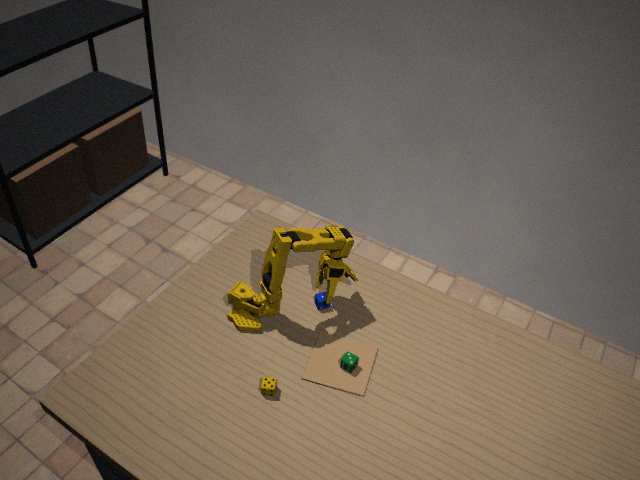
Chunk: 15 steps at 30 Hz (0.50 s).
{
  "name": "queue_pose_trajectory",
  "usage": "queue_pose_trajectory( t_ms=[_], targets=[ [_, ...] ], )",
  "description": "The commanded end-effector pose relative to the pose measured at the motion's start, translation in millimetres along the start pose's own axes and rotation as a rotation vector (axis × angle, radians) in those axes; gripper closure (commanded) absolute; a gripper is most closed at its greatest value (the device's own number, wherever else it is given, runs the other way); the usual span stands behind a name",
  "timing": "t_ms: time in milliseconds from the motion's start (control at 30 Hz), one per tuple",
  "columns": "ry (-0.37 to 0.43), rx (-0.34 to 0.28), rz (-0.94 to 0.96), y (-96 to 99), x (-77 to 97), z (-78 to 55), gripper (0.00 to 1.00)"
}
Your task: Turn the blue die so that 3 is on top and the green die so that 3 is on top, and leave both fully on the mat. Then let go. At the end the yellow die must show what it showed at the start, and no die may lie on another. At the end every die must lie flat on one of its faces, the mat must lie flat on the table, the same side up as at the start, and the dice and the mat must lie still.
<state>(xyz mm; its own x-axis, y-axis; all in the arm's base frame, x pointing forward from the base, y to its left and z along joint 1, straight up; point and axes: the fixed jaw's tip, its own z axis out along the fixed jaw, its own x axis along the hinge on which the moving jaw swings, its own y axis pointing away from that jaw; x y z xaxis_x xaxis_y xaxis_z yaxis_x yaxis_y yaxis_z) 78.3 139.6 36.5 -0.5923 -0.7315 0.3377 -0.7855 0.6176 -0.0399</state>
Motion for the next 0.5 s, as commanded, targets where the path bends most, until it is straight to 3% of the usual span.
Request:
queue_pose_trajectory(
  t_ms=[0,467],
  targets=[
    [-0.042,-0.004,-0.002,2.1,-6.5,-3.1,0.65],
    [-0.010,0.000,-0.004,2.7,-11.3,10.0,0.65]
  ],
)
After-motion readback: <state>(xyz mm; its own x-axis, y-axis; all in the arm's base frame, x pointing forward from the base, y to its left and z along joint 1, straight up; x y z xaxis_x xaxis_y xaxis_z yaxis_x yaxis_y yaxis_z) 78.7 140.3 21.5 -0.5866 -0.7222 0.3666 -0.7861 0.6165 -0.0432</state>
